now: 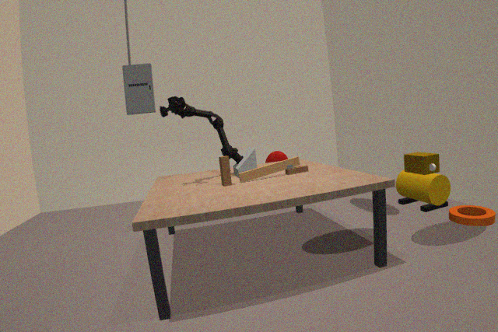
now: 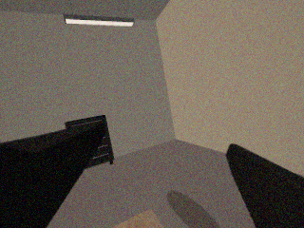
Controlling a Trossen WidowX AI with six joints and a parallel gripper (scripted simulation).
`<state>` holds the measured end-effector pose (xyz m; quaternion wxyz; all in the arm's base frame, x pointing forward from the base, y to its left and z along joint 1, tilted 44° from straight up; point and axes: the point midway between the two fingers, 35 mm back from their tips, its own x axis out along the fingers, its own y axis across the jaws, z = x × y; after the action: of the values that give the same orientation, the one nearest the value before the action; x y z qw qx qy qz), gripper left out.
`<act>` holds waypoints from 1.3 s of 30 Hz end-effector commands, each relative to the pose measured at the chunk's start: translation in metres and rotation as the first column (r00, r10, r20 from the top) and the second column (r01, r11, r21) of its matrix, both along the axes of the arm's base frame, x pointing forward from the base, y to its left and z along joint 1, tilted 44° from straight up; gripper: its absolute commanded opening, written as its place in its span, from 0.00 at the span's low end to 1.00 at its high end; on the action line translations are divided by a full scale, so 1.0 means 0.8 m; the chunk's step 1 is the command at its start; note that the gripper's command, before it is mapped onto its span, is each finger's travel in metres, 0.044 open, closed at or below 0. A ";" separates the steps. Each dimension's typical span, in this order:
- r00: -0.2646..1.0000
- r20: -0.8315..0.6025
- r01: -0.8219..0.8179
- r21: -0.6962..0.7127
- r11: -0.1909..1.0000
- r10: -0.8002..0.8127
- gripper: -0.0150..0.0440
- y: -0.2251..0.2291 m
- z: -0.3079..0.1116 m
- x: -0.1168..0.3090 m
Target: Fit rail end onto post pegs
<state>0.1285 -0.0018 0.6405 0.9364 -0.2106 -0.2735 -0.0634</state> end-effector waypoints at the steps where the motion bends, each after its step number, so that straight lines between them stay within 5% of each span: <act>1: 0.996 -0.088 0.008 0.044 0.999 -0.004 1.00 -0.027 -0.023 0.046; 8: 0.933 -0.361 0.055 0.109 0.993 -0.012 1.00 -0.071 -0.112 0.169; 18: 0.742 -0.669 0.047 -0.004 0.999 -0.038 1.00 -0.053 -0.256 0.293; 30: 0.338 -0.926 -0.104 -0.214 0.971 -0.168 1.00 0.016 -0.461 0.351; 39: 0.005 -0.901 -0.433 -0.393 0.812 -0.434 1.00 0.071 -0.620 0.326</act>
<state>0.3992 0.0431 0.1759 0.7777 -0.4268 0.4322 0.1621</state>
